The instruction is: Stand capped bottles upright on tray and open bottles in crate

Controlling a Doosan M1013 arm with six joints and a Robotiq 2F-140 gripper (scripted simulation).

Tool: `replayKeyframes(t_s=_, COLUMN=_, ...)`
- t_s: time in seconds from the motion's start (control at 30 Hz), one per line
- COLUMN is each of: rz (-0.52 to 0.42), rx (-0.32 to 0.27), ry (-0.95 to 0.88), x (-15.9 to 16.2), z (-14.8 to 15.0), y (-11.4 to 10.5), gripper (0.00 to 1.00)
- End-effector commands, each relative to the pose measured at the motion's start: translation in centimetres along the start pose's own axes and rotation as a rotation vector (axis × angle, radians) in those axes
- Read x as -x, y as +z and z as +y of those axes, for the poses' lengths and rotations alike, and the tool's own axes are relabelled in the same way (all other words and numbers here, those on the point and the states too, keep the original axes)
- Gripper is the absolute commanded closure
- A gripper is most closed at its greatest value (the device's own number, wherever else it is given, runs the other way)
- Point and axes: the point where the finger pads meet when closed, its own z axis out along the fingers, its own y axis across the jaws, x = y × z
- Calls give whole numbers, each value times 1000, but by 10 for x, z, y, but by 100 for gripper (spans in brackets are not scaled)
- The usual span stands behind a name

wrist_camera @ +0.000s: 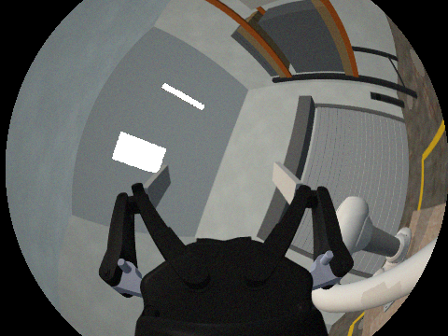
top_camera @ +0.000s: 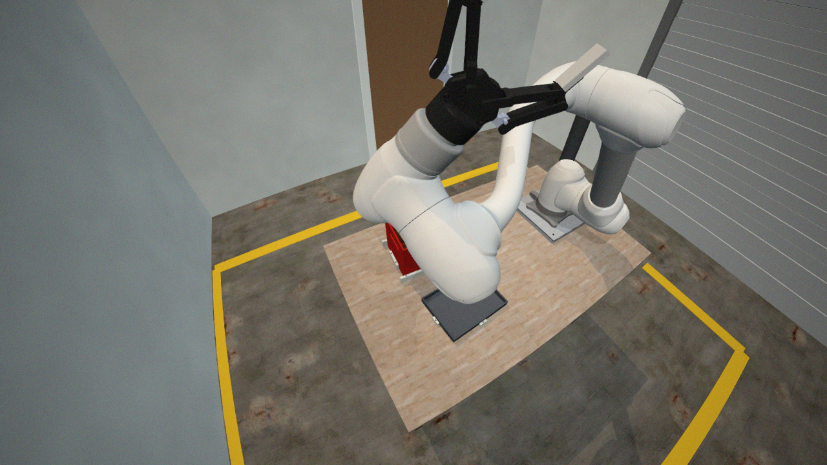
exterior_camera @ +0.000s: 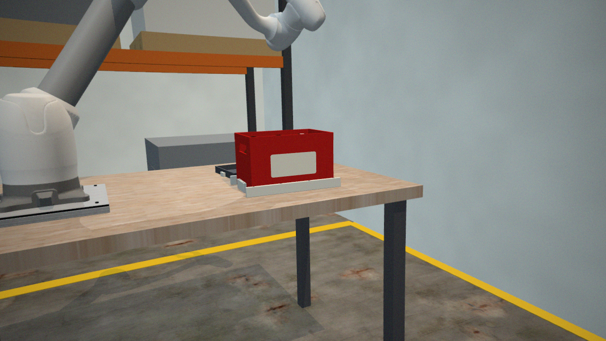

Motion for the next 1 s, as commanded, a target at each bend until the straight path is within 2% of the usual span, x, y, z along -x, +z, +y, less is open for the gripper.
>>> replayKeyframes(t_s=0.0, rz=0, rx=0, ry=0, x=0, z=0, y=0, gripper=0)
replayKeyframes(t_s=0.53, rz=0, rx=0, ry=0, x=0, z=0, y=0, gripper=0)
replayKeyframes(t_s=0.97, rz=-36, rx=161, ry=-19, x=32, z=24, y=-16, gripper=0)
